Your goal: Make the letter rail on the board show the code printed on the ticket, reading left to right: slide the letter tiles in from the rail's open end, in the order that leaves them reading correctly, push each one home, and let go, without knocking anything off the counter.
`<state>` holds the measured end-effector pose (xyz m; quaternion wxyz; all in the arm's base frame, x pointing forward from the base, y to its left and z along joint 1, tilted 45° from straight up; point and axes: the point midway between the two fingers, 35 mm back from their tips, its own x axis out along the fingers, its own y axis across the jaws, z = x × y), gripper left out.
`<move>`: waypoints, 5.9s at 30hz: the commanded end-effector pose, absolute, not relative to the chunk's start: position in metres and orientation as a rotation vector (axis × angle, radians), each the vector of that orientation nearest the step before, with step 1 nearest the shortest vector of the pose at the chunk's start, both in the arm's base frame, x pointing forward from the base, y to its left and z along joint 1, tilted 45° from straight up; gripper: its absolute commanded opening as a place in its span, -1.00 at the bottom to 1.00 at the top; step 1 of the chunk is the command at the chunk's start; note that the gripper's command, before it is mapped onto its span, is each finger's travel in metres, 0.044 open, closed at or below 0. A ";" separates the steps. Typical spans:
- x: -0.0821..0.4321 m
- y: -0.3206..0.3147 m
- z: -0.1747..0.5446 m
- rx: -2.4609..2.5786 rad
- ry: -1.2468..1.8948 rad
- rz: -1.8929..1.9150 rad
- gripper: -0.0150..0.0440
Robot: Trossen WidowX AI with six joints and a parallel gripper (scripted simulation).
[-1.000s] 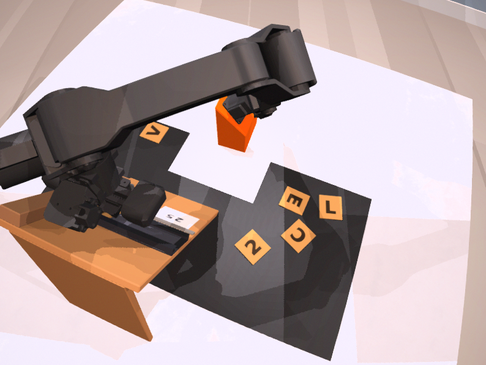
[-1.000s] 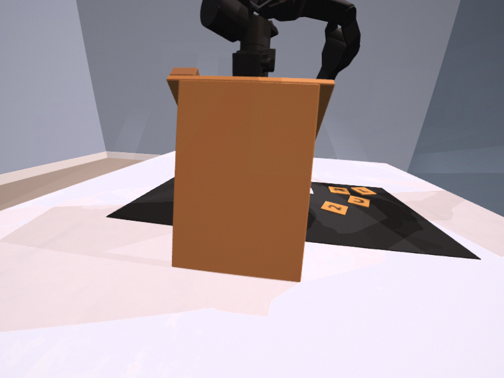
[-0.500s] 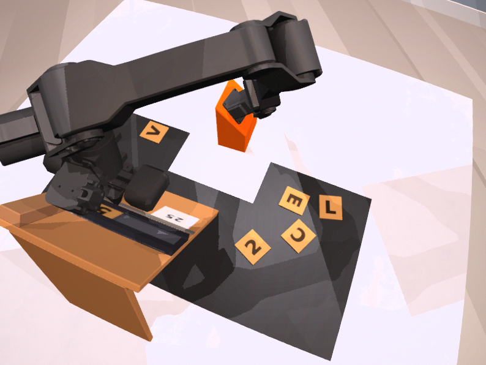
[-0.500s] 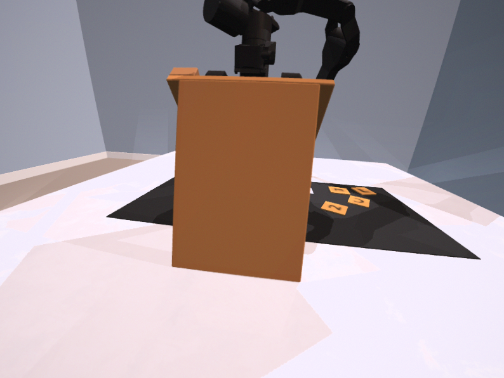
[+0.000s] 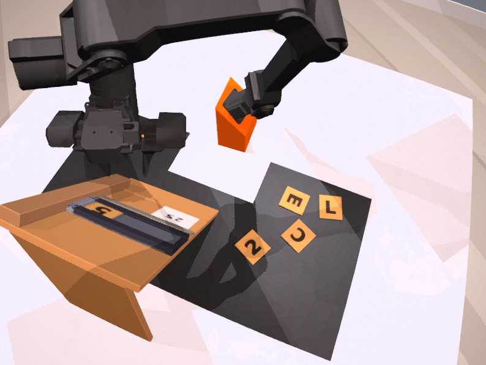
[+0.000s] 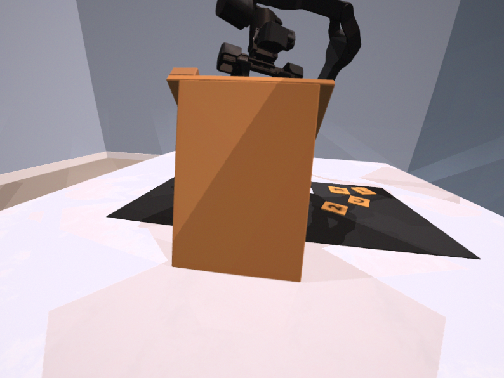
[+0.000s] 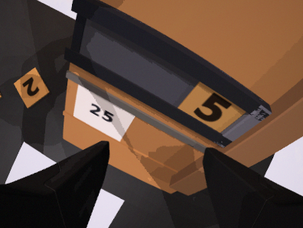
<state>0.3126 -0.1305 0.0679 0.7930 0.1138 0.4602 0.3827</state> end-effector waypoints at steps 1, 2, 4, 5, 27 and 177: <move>0.263 -0.140 0.101 -0.145 0.583 0.898 0.75; 0.256 -0.141 0.105 -0.214 0.525 0.893 0.84; 0.246 -0.142 0.112 -0.323 0.439 0.879 1.00; 0.242 -0.142 0.115 -0.369 0.406 0.872 1.00; 0.216 -0.141 0.131 -0.697 0.203 0.788 1.00; 0.256 0.181 0.058 1.901 1.782 -1.184 0.66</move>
